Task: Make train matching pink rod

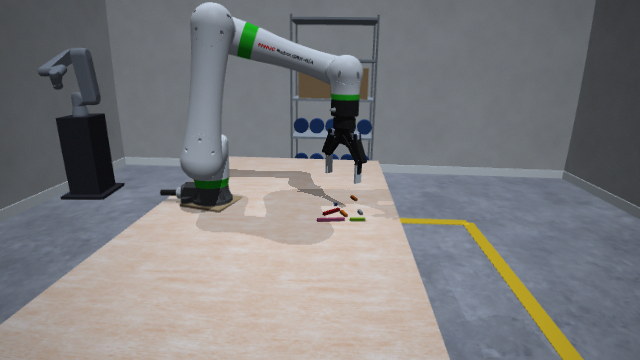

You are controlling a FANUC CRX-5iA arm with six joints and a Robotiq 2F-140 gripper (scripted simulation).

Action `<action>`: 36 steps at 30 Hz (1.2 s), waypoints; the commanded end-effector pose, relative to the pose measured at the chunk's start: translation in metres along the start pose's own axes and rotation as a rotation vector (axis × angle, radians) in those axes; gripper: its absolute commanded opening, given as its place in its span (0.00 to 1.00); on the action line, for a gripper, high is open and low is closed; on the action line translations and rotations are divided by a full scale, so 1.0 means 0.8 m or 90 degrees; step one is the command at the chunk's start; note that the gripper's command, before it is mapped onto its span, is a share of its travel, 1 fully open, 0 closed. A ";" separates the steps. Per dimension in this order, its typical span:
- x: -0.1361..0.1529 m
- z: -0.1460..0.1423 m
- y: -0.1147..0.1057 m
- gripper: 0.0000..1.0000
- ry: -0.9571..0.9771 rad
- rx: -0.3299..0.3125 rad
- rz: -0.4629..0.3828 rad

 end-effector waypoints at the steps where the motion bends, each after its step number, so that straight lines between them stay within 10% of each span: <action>1: -0.001 0.008 0.001 1.00 0.107 0.004 -0.004; 36: -0.005 0.071 0.014 1.00 0.909 0.006 -0.001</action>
Point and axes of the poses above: the point where the finger pads meet when closed, its own y axis out along the fingers, its own z axis across the jaws, x = y × z, the point moved 1 cm from there along -y, back along the fingers, and after that the axes turned 7 degrees about -y, right-handed, at the moved point
